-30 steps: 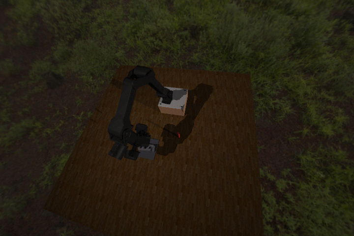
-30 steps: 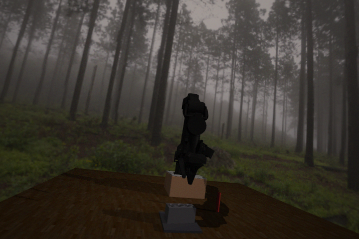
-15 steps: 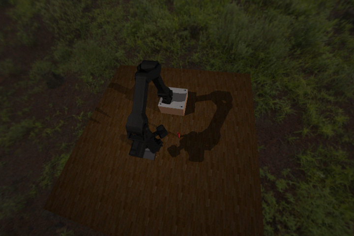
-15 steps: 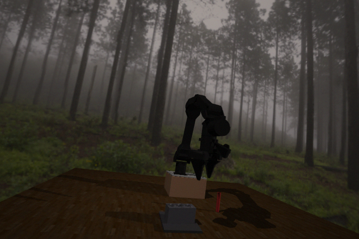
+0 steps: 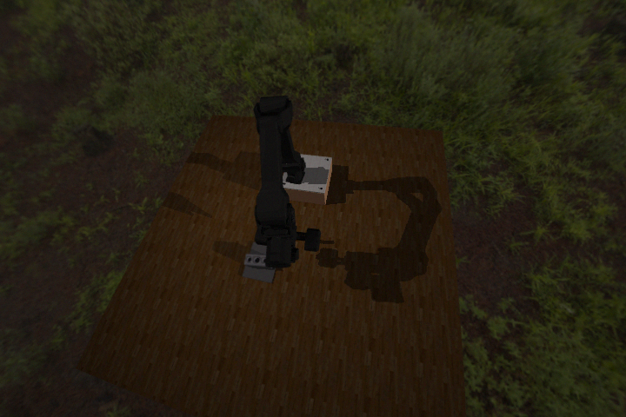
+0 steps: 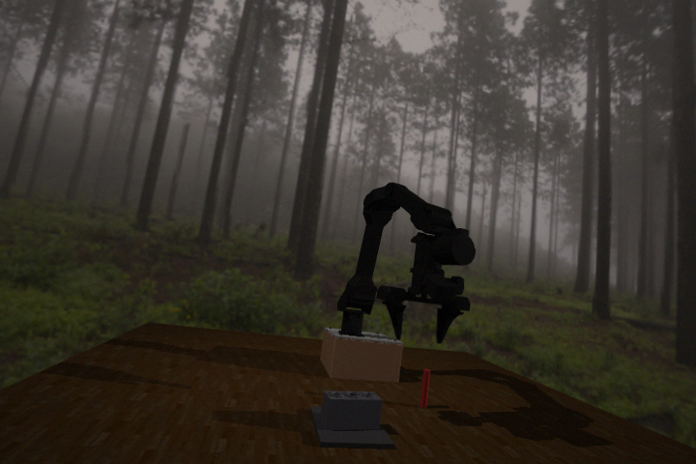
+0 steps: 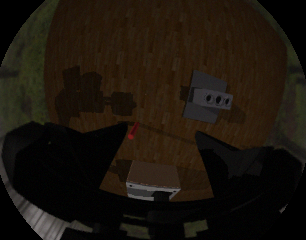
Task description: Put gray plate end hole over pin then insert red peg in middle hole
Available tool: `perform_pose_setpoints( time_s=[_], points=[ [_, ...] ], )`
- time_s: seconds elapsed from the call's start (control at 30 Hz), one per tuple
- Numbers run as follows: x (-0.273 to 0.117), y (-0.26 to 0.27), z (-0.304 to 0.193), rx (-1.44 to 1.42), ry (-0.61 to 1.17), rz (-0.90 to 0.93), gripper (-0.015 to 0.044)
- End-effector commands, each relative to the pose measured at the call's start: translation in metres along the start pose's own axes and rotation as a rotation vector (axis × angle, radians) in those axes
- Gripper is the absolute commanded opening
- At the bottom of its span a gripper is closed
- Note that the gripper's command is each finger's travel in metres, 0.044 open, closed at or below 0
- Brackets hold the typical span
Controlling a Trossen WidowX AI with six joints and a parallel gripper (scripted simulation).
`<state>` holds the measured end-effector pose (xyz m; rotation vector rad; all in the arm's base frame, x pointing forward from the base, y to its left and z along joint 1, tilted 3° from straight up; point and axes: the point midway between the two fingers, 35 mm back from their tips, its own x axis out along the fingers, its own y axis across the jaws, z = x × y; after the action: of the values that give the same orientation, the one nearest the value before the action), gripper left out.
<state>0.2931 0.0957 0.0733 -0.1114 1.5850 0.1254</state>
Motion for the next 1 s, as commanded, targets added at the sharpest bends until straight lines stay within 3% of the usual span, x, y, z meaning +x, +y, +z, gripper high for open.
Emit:
perform_pose_setpoints(
  time_s=[0.0, 0.3, 0.8, 0.97],
  points=[
    [0.004, 0.045, -0.043, 0.673, 0.017, 0.013, 0.044],
    [0.005, 0.064, -0.066, 1.114, 0.025, 0.009, 0.044],
    [0.005, 0.063, -0.066, 1.124, 0.025, 0.009, 0.044],
    [0.039, 0.064, -0.066, 1.124, 0.025, 0.009, 0.044]
  ],
)
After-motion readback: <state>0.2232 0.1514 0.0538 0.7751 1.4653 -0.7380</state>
